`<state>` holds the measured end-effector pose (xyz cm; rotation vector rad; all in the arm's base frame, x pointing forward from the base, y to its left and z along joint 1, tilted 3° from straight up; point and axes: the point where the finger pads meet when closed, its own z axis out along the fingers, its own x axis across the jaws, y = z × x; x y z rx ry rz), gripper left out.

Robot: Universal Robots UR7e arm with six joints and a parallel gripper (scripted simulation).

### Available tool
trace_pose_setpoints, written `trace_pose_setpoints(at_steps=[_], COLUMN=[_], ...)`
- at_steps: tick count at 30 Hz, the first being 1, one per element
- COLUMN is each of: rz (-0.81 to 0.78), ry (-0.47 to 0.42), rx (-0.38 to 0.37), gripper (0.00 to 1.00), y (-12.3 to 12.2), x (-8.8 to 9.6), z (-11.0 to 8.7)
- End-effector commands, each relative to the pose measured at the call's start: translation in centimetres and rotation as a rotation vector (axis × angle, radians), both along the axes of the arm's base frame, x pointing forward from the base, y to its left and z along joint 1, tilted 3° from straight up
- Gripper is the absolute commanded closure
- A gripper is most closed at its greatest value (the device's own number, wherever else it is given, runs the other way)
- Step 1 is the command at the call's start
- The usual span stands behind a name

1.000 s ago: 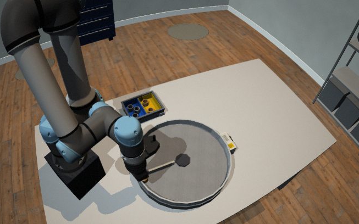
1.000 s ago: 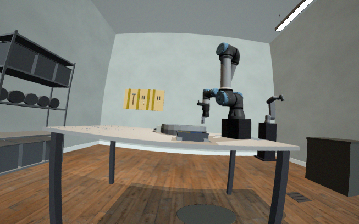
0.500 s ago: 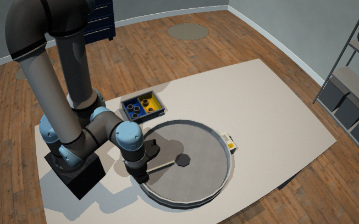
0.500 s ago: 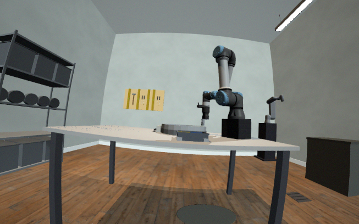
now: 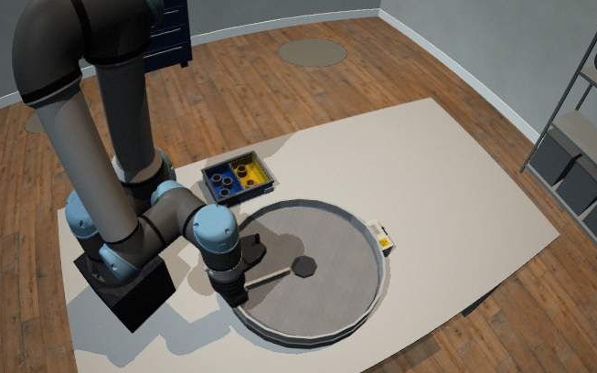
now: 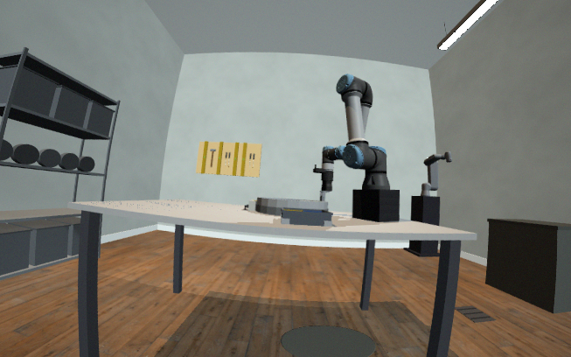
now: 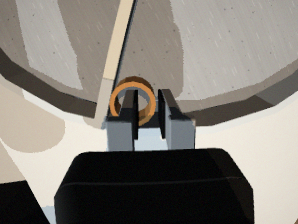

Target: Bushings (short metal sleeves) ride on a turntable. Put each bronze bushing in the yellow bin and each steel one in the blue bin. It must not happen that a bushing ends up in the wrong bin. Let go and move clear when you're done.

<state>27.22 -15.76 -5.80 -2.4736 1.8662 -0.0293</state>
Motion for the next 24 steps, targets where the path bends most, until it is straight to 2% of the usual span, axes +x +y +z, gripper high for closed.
trace_pose_setpoints(at_steps=[1, 24], rz=[0.0, 0.0], ry=[-0.001, -0.001], rx=[-0.001, -0.002], gripper=[0.6, 0.6], y=[0.0, 0.0], x=[0.0, 0.1], z=[-0.5, -2.2])
